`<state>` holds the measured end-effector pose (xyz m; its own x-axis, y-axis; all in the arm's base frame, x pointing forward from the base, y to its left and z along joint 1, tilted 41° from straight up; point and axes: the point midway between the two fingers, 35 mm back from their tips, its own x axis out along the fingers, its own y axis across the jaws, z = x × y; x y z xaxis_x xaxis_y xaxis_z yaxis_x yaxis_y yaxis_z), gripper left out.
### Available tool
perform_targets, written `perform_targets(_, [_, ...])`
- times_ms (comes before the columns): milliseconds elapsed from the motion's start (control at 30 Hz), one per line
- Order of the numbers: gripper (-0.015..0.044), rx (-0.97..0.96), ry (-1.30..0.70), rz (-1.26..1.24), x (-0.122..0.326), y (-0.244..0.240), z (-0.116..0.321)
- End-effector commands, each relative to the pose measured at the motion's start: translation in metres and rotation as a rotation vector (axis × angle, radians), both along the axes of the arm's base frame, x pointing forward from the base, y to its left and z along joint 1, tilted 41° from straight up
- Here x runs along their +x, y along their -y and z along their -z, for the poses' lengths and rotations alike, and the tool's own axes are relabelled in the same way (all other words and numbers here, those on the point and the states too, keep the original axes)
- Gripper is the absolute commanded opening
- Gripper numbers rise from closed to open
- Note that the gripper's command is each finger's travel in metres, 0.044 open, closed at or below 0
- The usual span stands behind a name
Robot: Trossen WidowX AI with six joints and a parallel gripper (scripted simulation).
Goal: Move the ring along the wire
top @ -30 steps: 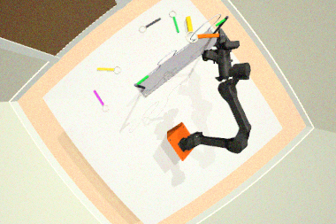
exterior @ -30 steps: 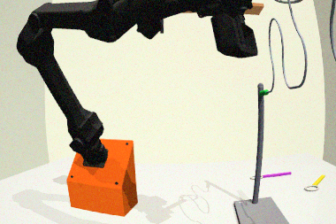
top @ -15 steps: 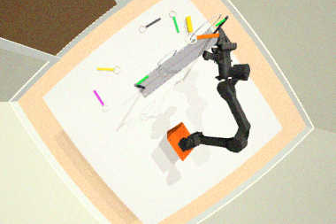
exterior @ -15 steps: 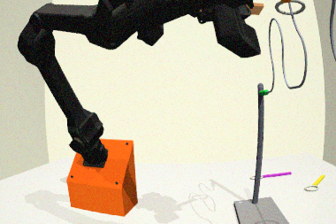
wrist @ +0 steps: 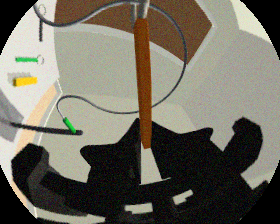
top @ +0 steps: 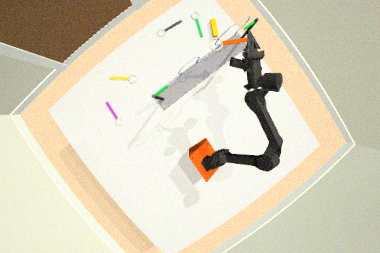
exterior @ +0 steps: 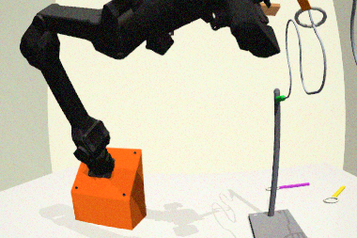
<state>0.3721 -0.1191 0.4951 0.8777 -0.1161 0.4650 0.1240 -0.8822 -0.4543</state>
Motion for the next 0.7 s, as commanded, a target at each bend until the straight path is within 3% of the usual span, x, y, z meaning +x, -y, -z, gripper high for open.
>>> perform_targets(0, [-0.015, -0.051, -0.003, -0.004, 0.0008, -0.0013, 0.0013])
perform_targets(667, [-0.015, -0.258, 0.006, -0.008, 0.0007, -0.0054, -0.0009])
